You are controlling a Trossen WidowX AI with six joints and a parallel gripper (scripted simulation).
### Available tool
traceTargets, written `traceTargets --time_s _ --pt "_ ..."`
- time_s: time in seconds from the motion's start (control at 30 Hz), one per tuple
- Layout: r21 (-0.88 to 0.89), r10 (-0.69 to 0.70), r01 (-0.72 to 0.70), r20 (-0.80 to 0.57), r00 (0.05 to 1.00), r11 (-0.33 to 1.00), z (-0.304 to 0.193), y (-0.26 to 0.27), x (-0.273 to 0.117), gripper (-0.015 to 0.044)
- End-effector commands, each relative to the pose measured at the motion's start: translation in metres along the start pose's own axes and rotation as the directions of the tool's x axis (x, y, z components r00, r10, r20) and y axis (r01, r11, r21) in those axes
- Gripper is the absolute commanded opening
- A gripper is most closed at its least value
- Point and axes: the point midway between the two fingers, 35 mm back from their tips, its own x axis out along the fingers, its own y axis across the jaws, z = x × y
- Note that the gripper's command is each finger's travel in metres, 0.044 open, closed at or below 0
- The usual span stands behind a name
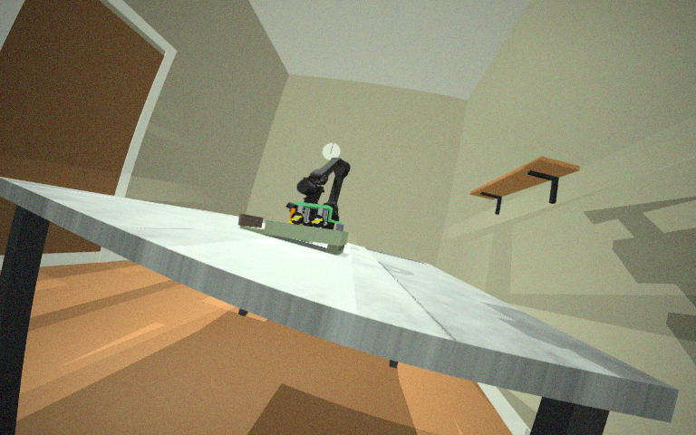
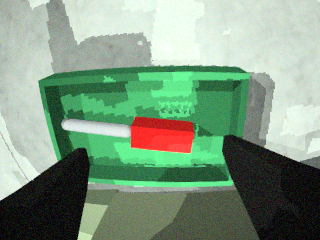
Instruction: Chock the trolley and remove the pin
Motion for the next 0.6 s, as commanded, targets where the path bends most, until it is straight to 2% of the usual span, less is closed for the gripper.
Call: traceTargets --time_s 0.0,0.13,0.57 --pt "0.01 0.004 -0.004 -0.007 1.0 1.0 -0.001 0.002 -0.014 0.034" --pt "0.01 0.004 -0.004 -0.007 1.0 1.0 -0.001 0.004 -0.024 0.044" --pt "0.01 0.004 -0.004 -0.007 1.0 1.0 -0.001 0.012 -0.07 0.044"
